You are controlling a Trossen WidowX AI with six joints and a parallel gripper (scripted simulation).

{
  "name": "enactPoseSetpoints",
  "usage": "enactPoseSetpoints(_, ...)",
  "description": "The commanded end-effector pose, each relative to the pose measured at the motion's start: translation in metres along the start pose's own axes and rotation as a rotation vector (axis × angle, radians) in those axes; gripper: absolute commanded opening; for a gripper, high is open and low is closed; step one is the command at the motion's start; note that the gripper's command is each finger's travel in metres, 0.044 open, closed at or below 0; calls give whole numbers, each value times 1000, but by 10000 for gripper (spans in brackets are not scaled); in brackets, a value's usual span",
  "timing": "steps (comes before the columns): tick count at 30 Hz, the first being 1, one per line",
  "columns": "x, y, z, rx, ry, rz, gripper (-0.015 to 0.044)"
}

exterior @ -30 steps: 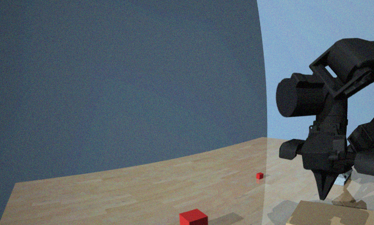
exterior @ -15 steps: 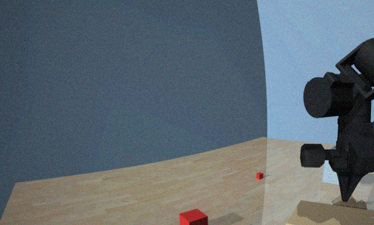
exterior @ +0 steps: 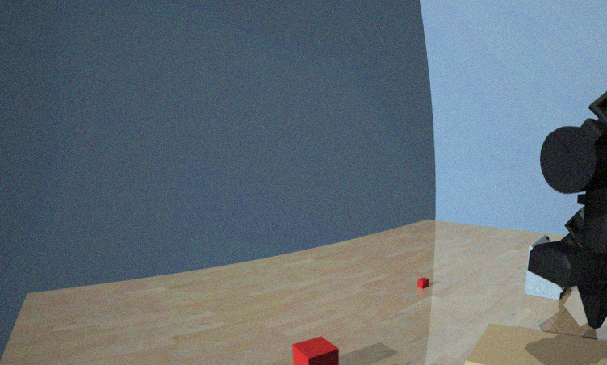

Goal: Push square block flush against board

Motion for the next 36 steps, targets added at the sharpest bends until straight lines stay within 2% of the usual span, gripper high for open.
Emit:
enactPoseSetpoints(1, 1, -6, 11, -148, -6, -8, 0)
enactPoseSetpoints(18, 4, -25, 49, -731, -8, -24, 0)
enactPoseSetpoints(26, 7, -26, 50, -754, -8, -24, 0)
enactPoseSetpoints(31, 57, -28, 52, -755, -8, -29, 0)
enactPoseSetpoints(36, 59, -28, 53, -755, -8, -29, 0)
Point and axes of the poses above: the point midway between the two fingers, 35 mm back from their tips, its own x axis out along the fingers, its own z axis across the jaws, y = z × x, the point moved 3 cm from there along -x, back along the fingers, and after that the axes turned 10 degrees about -x, right-handed, at the moved point
